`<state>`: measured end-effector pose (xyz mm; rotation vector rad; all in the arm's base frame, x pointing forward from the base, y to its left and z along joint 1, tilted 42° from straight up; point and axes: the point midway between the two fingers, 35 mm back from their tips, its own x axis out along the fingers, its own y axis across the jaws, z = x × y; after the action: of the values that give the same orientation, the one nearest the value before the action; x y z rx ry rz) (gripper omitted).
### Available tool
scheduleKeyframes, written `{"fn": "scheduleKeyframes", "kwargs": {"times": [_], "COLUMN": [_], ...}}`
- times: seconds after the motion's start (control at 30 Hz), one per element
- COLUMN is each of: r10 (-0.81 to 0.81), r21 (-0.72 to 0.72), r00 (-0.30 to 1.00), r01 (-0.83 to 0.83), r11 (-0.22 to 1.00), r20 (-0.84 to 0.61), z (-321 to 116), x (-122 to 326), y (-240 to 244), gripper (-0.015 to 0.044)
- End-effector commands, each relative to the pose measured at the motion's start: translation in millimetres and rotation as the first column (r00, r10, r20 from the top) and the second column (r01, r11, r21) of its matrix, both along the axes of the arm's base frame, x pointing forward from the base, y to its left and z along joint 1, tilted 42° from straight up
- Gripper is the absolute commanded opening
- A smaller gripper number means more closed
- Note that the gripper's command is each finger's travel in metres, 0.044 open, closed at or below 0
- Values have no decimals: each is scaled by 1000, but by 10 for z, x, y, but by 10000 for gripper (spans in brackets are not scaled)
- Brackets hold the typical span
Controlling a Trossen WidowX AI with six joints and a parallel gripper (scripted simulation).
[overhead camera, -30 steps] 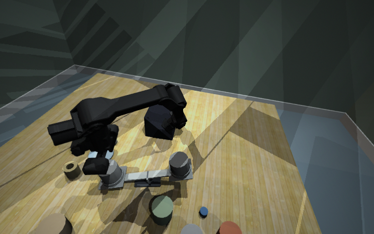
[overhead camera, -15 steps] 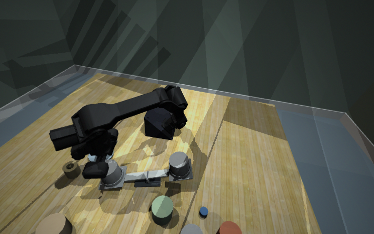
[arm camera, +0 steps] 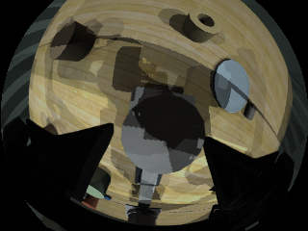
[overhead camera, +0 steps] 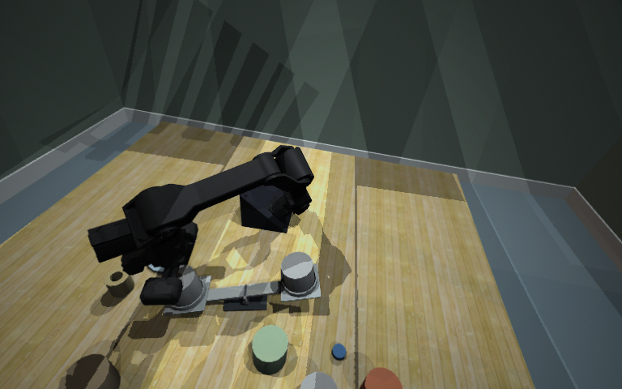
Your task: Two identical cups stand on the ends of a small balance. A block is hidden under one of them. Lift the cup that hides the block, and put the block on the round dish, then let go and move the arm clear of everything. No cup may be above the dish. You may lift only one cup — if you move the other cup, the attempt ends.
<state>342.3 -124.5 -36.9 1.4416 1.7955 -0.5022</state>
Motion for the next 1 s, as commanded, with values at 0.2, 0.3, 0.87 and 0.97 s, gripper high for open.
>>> {"fn": "scheduleKeyframes", "kwargs": {"times": [0.2,0.3,0.87,0.97], "r10": [-5,-5,-5,-5], "r21": [6,7,7,7], "r00": [1000,1000,1000,1000], "r01": [5,5,5,5], "r11": [1000,1000,1000,1000], "r20": [-6,-6,-6,-6], "z": [-124,-159,-233,-233], "x": [-30,-36,-52,-52], "y": [122,155,226,226], "gripper": [440,440,321,282]}}
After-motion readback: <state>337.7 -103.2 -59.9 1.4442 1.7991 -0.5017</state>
